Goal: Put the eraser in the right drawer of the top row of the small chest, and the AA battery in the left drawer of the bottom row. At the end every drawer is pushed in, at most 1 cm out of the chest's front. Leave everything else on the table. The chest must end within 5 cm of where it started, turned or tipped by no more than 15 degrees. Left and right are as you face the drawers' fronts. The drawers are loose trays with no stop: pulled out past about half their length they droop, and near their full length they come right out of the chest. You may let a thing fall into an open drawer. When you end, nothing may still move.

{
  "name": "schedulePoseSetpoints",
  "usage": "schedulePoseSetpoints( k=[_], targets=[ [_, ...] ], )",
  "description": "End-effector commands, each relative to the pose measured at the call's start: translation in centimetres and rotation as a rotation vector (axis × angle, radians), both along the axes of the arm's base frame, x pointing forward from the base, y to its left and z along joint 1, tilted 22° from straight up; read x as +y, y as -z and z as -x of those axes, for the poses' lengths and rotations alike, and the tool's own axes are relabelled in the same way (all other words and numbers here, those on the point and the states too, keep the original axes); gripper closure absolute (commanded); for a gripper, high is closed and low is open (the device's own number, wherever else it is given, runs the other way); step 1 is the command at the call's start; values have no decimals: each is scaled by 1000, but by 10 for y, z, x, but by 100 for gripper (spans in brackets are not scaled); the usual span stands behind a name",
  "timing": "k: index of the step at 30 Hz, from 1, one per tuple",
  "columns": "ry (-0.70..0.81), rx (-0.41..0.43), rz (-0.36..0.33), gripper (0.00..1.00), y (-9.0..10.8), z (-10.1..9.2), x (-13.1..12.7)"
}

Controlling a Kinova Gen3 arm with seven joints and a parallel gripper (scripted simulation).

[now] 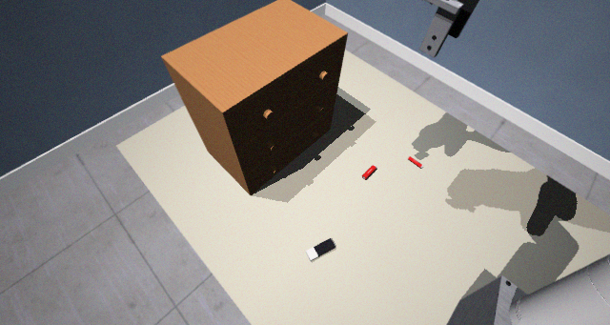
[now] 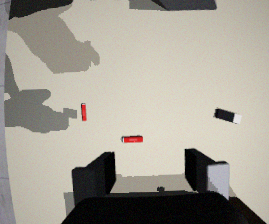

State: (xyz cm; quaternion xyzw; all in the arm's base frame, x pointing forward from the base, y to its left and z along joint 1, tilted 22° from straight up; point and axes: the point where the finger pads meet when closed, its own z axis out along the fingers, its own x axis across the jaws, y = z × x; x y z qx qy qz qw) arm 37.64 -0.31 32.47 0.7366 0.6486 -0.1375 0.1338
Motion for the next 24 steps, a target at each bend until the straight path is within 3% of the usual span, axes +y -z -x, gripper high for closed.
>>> schedulePoseSetpoints(
  k=[1, 24],
  targets=[
    [3, 4, -2, 0, -1, 0, 0],
    [-14, -35, 1, 0, 6, -5, -3]
  ],
)
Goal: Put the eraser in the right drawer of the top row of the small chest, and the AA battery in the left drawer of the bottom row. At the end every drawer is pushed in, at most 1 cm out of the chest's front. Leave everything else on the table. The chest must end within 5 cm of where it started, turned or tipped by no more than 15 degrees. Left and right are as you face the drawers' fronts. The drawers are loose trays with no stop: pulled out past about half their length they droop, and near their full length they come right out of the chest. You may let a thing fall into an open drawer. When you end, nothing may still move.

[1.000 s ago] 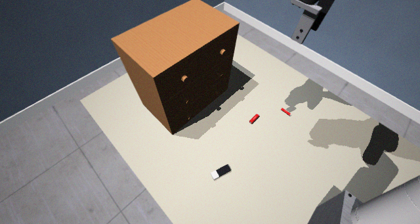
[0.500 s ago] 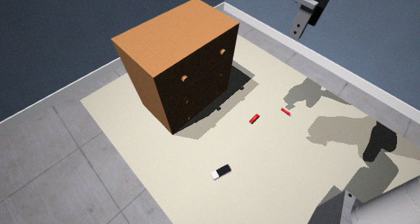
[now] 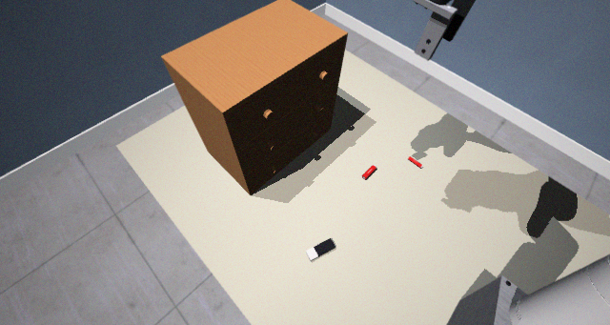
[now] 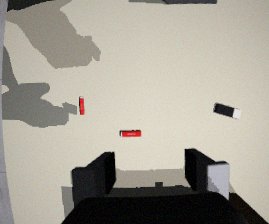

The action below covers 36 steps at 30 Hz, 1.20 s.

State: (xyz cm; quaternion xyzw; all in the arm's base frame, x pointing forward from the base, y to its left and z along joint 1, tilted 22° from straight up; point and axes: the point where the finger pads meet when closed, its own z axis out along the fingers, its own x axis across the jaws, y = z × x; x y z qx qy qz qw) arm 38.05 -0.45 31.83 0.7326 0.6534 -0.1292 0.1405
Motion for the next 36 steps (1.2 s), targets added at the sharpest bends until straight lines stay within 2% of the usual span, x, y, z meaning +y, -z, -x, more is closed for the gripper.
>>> schedulePoseSetpoints(
  k=[1, 14, 36],
  targets=[
    [1, -20, 2, 0, 0, -1, -2],
    [-22, -76, 9, 0, 7, -7, -5],
    [-97, -246, 28, 0, 28, -23, -13]
  ],
)
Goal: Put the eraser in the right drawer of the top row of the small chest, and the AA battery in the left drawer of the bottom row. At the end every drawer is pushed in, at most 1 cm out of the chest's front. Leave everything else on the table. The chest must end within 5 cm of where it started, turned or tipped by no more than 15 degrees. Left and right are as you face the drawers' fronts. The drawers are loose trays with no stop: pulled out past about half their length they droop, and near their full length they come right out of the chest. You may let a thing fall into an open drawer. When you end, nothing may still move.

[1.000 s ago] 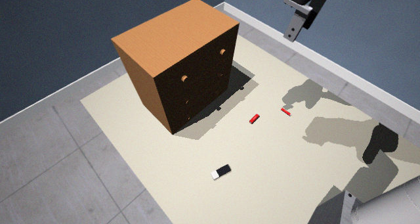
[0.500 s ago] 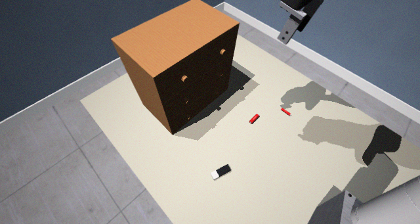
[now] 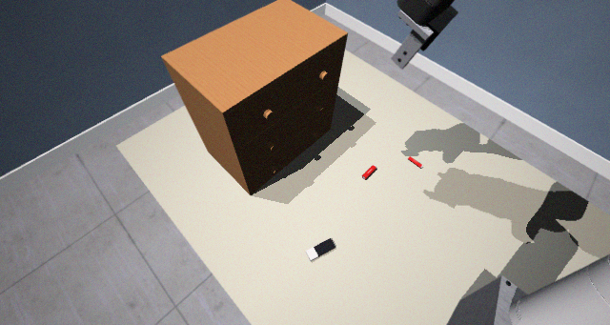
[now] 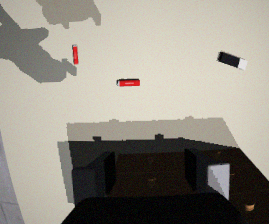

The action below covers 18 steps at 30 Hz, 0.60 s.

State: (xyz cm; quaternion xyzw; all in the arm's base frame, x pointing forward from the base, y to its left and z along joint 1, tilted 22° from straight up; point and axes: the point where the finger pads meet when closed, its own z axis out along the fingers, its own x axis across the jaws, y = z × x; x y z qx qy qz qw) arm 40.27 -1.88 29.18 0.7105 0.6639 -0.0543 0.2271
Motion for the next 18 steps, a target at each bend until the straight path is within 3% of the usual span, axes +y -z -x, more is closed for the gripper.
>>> schedulePoseSetpoints(
  k=[1, 18],
  targets=[
    [-15, -41, -4, 0, 3, -2, 1],
    [-84, -207, 14, 0, 24, -17, -8]
  ],
)
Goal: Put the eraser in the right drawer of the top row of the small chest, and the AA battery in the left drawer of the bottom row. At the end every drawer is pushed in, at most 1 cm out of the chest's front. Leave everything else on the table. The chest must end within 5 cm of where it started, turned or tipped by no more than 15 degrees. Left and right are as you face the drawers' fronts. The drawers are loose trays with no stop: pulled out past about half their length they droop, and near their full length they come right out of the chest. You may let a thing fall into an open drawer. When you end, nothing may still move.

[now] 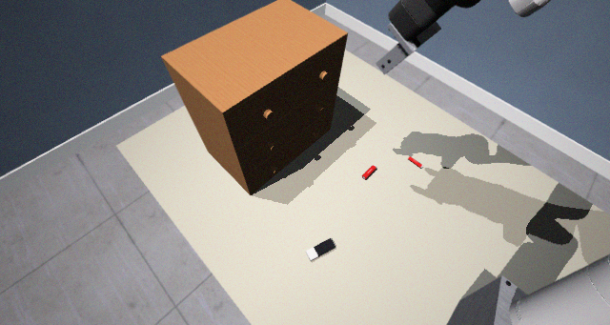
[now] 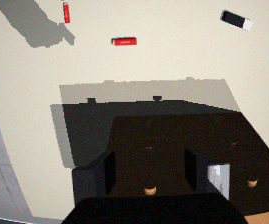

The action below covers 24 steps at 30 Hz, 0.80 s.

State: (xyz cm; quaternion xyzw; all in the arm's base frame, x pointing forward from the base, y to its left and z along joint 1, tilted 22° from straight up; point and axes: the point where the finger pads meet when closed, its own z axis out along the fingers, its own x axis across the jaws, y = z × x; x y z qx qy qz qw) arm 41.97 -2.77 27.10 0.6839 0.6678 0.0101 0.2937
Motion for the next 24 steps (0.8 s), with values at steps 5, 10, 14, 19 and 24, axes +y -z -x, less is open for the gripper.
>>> schedulePoseSetpoints(
  k=[5, 10, 14, 19, 24],
  targets=[
    [-20, -79, -2, 0, 9, -4, -5],
    [-31, -104, 1, 0, 12, -7, -7],
    [-44, -134, 4, 0, 16, -9, -8],
    [-58, -167, 9, 0, 21, -12, -10],
    [-70, -194, 16, 0, 25, -15, -12]
  ],
)
